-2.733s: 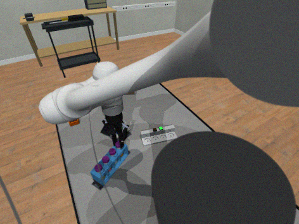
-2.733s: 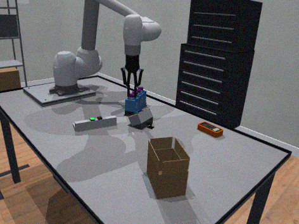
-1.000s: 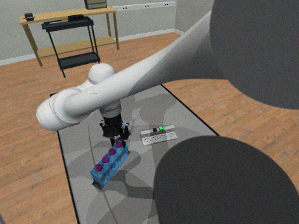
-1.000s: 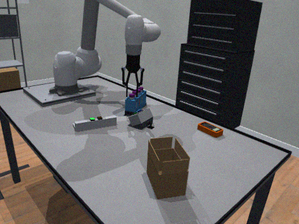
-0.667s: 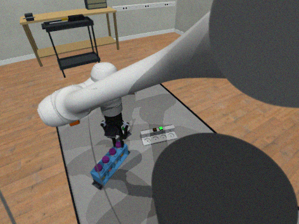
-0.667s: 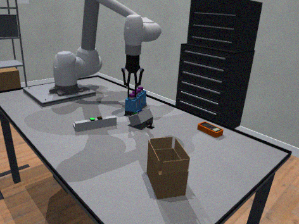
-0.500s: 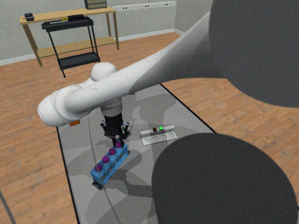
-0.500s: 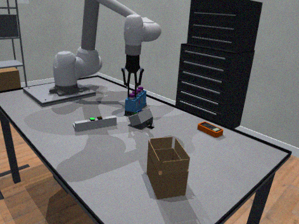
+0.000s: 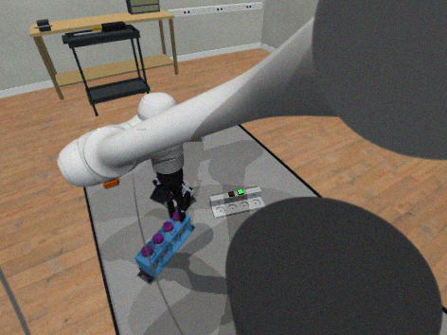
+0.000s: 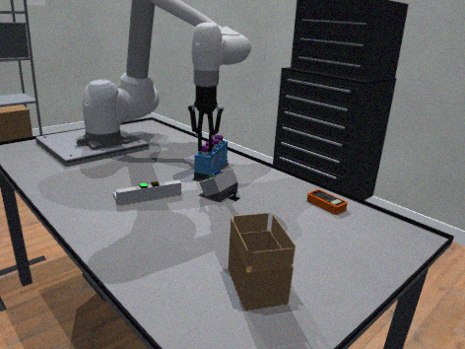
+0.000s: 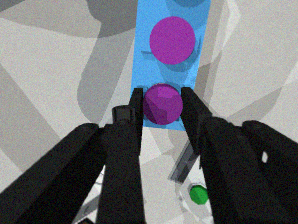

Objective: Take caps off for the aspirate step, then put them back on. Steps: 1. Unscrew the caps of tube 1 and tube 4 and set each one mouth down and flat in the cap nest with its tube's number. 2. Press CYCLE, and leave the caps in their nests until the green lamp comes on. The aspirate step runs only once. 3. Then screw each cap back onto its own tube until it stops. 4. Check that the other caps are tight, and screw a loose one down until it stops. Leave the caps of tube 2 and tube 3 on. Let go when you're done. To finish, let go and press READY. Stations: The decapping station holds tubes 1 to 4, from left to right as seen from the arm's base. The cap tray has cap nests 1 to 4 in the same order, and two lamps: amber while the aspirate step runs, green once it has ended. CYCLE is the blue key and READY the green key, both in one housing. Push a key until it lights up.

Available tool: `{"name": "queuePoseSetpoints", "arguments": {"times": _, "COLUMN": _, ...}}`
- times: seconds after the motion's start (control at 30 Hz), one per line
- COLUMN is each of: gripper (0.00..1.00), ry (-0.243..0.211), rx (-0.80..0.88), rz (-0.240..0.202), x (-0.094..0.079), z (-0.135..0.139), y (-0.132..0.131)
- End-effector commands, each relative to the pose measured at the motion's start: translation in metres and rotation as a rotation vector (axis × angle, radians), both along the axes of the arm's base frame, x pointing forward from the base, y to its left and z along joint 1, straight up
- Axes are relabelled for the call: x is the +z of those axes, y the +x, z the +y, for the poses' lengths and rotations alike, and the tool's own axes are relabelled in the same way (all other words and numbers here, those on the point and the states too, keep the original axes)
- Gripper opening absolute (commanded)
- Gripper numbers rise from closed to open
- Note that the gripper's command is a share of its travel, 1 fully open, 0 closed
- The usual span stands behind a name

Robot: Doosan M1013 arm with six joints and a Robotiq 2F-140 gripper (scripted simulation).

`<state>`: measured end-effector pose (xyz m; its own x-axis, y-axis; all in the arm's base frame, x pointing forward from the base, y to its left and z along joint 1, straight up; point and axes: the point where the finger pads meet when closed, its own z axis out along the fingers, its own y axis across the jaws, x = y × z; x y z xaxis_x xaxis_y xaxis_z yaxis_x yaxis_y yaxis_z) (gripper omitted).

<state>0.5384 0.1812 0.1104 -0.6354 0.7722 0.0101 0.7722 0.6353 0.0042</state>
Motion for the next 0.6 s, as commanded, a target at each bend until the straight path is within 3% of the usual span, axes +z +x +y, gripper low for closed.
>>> {"name": "queuePoseSetpoints", "arguments": {"times": 0.0, "gripper": 0.30, "ry": -0.012, "rx": -0.247, "rz": -0.003, "x": 0.0006, "z": 0.0004, "y": 0.0003}}
{"name": "queuePoseSetpoints", "arguments": {"times": 0.2, "gripper": 0.30, "ry": -0.012, "rx": -0.547, "rz": -0.002, "x": 0.0005, "z": 0.0004, "y": 0.0003}}
{"name": "queuePoseSetpoints", "arguments": {"times": 0.43, "gripper": 0.30, "ry": -0.012, "rx": -0.558, "rz": -0.002, "x": 0.0005, "z": 0.0004, "y": 0.0003}}
{"name": "queuePoseSetpoints", "arguments": {"times": 0.47, "gripper": 0.41, "ry": -0.012, "rx": -0.558, "rz": -0.002, "x": 0.0000, "z": 0.0004, "y": 0.0003}}
{"name": "queuePoseSetpoints", "arguments": {"times": 0.57, "gripper": 0.41, "ry": -0.012, "rx": -0.558, "rz": -0.002, "x": 0.0000, "z": 0.0004, "y": 0.0003}}
